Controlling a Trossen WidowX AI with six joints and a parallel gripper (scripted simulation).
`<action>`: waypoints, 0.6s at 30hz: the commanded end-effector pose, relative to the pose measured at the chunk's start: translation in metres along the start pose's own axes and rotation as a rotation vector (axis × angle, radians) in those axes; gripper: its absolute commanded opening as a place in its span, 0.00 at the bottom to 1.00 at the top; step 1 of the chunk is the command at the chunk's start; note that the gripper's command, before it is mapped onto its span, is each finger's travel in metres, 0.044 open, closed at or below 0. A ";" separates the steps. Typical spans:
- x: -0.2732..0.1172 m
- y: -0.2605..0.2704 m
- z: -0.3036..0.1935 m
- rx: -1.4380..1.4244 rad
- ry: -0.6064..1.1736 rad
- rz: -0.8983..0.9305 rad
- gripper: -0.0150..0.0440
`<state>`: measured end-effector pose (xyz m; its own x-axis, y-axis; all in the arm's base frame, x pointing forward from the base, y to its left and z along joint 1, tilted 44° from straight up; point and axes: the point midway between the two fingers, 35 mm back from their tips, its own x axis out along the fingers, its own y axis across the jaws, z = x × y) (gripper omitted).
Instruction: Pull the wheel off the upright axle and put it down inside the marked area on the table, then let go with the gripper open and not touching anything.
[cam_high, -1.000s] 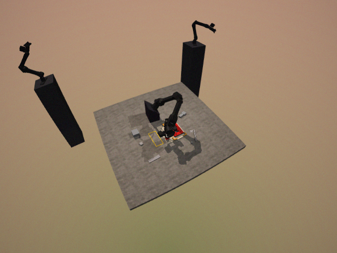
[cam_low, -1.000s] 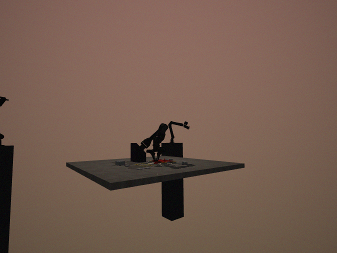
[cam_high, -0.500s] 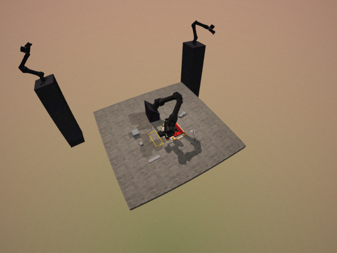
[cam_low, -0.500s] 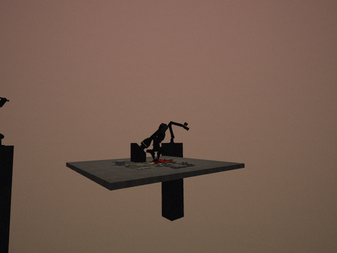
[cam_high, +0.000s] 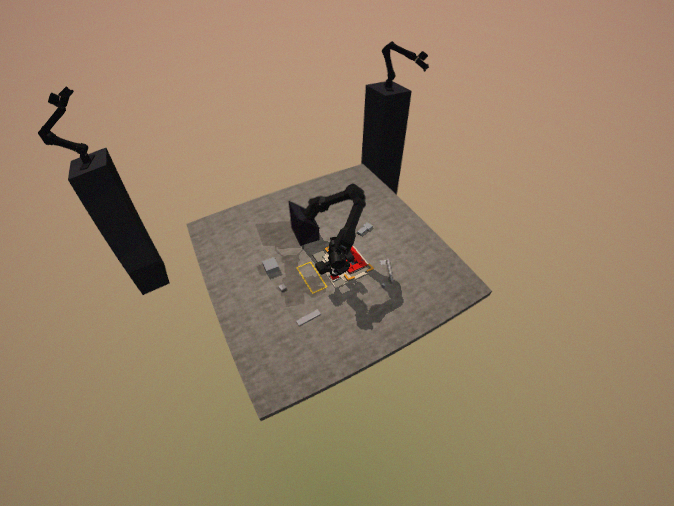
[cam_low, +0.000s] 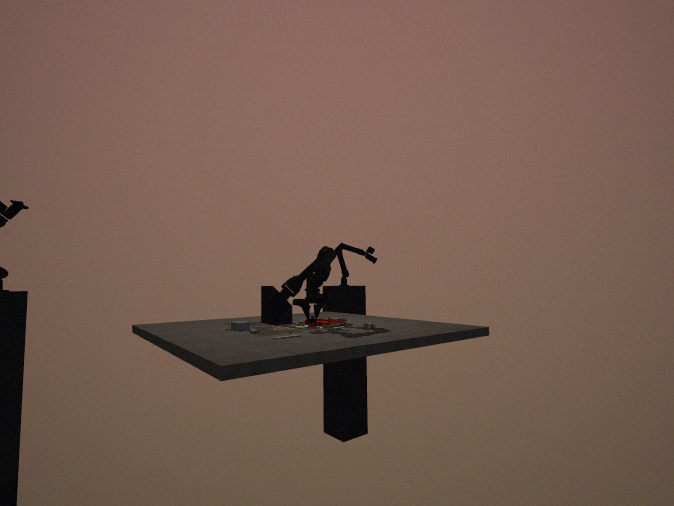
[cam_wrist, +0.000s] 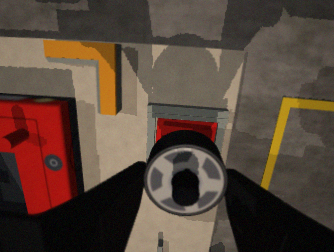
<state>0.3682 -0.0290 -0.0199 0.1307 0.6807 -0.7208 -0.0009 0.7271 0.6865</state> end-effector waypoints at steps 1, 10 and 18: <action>-0.008 -0.002 0.000 0.007 -0.008 -0.003 0.25; -0.011 -0.002 0.000 0.008 -0.009 -0.003 0.25; -0.013 -0.002 0.000 0.009 -0.009 -0.003 0.25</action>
<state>0.3686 -0.0292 -0.0187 0.1262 0.6819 -0.7204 -0.0076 0.7269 0.6867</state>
